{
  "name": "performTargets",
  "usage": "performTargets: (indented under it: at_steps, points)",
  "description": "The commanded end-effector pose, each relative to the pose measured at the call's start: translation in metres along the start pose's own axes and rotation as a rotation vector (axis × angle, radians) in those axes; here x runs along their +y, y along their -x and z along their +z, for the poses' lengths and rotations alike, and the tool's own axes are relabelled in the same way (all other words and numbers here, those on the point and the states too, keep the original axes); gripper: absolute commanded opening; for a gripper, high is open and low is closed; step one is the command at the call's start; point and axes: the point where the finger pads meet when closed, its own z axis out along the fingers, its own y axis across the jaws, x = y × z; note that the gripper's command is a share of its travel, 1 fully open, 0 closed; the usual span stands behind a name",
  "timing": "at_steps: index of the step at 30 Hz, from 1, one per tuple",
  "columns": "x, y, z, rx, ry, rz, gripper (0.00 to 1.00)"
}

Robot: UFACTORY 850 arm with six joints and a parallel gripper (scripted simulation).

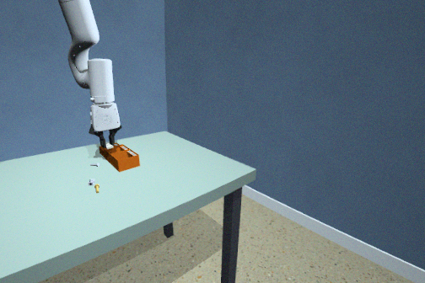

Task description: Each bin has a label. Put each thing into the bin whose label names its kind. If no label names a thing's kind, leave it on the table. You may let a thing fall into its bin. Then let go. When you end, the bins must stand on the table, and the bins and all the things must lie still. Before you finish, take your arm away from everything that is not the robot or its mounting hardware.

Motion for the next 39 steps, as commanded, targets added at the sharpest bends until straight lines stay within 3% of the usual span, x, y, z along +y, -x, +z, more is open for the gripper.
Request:
performTargets:
  at_steps: [1,7,22,39]
  points:
    - [0.025,-0.011,0.001,-0.013,-0.003,0.039,0.0]
    - [0.04,-0.018,0.001,-0.013,-0.002,0.039,0.0]
    - [0.035,-0.015,0.001,-0.013,-0.003,0.039,0.0]
    - [0.035,-0.015,0.031,-0.013,-0.003,0.039,0.0]
